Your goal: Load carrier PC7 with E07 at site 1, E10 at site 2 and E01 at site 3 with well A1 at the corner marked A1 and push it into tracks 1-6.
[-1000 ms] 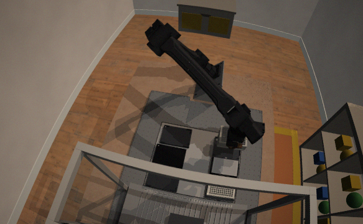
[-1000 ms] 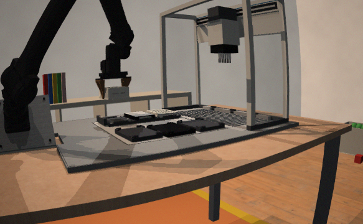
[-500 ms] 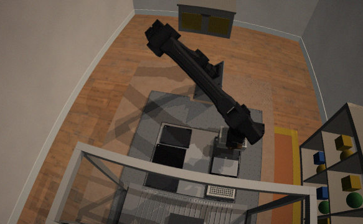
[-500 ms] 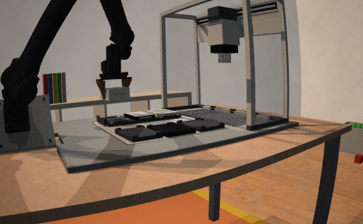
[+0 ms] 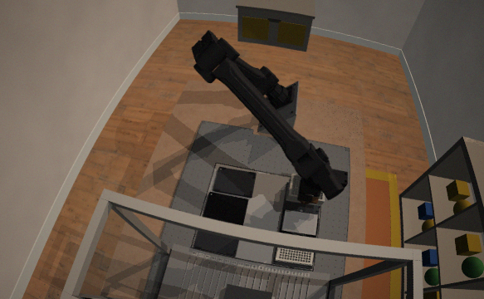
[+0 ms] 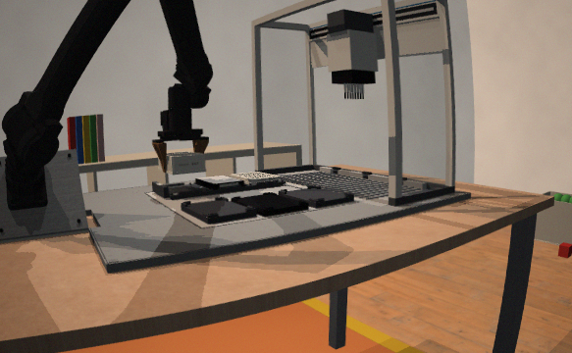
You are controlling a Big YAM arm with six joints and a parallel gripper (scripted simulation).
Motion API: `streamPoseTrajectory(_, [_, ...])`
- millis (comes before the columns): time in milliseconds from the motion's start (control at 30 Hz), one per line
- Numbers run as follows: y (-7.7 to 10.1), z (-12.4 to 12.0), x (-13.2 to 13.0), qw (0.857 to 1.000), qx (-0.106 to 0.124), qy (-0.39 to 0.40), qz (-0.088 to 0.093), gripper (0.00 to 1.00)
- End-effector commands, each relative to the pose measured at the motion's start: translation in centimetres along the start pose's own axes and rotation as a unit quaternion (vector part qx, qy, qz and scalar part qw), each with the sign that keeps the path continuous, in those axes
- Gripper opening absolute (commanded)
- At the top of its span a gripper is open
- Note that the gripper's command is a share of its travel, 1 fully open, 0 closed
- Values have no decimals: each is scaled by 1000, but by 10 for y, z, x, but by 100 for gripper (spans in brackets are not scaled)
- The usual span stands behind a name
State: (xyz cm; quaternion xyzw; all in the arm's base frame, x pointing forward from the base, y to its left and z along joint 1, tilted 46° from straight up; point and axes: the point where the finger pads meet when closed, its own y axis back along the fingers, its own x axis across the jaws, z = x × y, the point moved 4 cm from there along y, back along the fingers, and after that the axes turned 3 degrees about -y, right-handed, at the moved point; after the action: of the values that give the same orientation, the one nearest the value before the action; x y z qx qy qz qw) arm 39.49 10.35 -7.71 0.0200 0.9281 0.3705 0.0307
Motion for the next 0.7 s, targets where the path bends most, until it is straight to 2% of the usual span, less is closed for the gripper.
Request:
streamPoseTrajectory(0, [-4, 6, -2, 1000, -3, 9, -9, 0])
streamPoseTrajectory(100, [-6, 7, -2, 1000, -4, 10, -10, 0])
streamPoseTrajectory(133, [5, 2, -8, 1000, -12, 1, -23, 0])
streamPoseTrajectory(167, [-4, -4, -10, 1000, -11, -6, -15, 0])
streamPoseTrajectory(200, [-6, -4, -13, 1000, -12, -8, -16, 0])
streamPoseTrajectory(267, [-23, 2, -4, 1000, -3, 5, -5, 0])
streamPoseTrajectory(433, [-35, 1, -4, 1000, -4, 3, -6, 0])
streamPoseTrajectory(467, [-20, 6, -5, 1000, -10, 7, -24, 0])
streamPoseTrajectory(500, [-15, 6, -6, 999, -12, 7, -28, 0])
streamPoseTrajectory(533, [-9, 9, -17, 999, -19, -2, -36, 0])
streamPoseTrajectory(667, [-6, 9, -22, 999, -20, -4, -38, 0])
